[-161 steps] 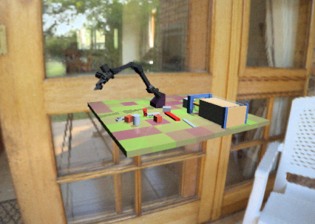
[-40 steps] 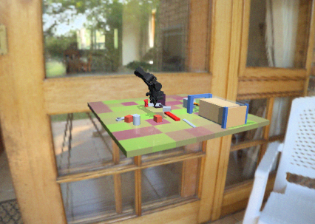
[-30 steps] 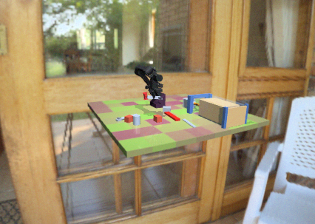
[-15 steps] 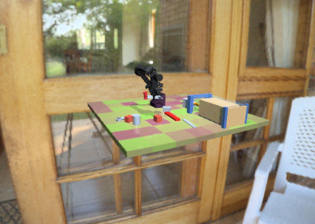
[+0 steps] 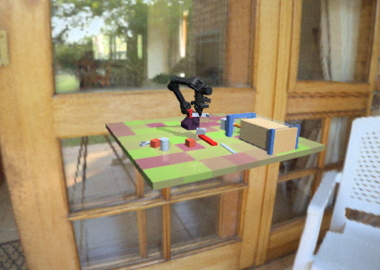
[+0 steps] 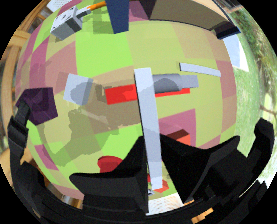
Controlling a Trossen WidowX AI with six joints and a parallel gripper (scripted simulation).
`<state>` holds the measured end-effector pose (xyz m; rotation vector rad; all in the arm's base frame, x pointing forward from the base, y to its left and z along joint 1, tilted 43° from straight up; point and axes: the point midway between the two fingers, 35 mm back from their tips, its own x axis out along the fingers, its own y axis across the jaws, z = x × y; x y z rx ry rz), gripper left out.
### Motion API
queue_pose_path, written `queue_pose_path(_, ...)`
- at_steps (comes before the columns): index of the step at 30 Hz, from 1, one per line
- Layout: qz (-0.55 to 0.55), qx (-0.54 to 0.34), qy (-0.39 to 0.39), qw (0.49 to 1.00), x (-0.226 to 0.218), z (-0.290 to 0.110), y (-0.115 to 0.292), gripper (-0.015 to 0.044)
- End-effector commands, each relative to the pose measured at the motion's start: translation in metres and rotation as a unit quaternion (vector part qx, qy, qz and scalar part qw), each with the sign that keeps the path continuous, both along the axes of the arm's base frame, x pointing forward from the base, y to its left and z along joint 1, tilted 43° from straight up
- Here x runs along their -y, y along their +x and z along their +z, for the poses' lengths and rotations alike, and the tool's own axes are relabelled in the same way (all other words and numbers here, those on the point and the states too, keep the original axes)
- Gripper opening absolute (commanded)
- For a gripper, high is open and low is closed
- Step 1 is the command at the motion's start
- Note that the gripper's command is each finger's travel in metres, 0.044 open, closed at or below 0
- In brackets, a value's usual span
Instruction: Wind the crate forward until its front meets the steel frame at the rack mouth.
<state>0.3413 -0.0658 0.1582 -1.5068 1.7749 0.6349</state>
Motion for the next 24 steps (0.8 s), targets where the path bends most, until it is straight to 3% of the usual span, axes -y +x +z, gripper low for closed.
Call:
queue_pose_path(1, -0.022, 0.018, 0.011, 1.0, -0.029, -0.022, 0.005, 0.0)
queue_pose_path(24, -0.149, 0.116, 0.021, 0.982, -0.163, -0.12, -0.009, 0.0)
